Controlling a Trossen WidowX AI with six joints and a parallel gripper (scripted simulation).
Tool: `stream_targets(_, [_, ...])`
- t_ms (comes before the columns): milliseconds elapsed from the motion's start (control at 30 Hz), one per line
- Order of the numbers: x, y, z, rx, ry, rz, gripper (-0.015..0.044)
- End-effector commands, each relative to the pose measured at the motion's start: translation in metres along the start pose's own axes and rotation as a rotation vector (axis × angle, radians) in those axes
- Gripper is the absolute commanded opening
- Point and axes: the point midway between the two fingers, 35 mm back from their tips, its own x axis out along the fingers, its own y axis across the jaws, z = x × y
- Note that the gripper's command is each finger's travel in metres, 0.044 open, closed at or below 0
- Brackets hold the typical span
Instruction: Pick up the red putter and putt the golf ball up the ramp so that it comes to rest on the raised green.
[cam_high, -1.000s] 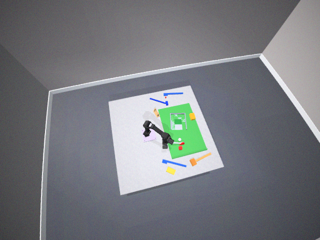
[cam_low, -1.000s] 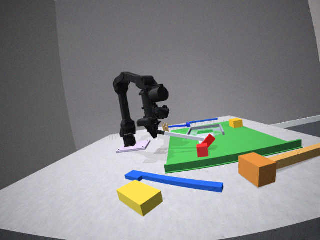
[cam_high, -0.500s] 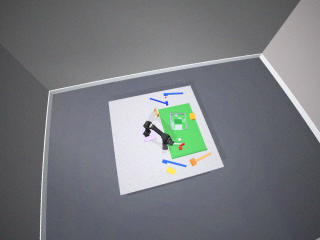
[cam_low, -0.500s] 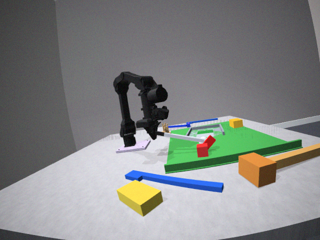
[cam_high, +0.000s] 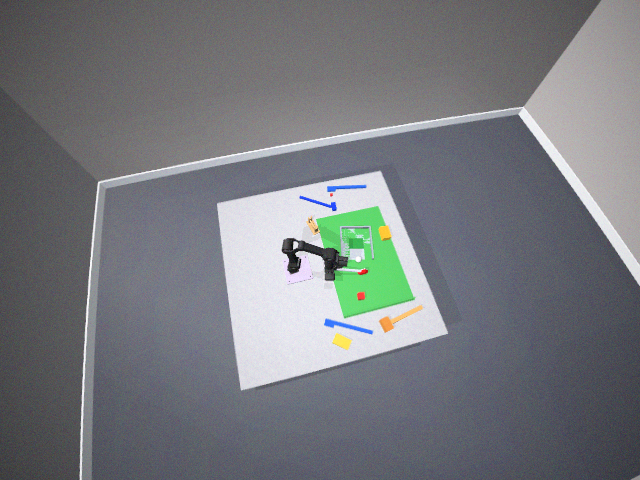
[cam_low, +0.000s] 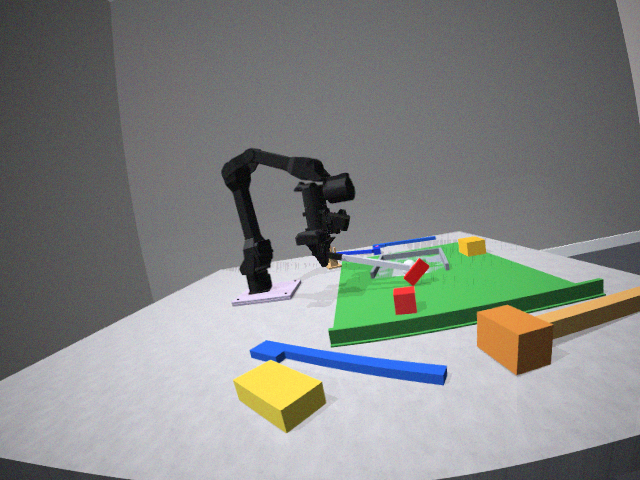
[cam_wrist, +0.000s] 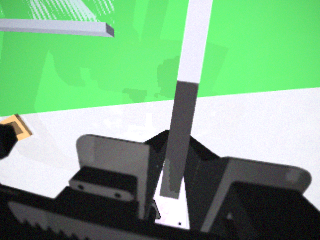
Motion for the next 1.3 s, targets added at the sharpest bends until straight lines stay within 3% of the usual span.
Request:
stream_targets(0, [-0.007,0.001,0.001,0.009,-0.009,-0.002,0.0000])
stream_targets(433, [-0.059,0.002,-0.001,0.009,-0.009,-0.002,0.0000])
stream_targets(1267, [-0.051,0.002,-0.002,0.007,0.003,0.000,0.0000])
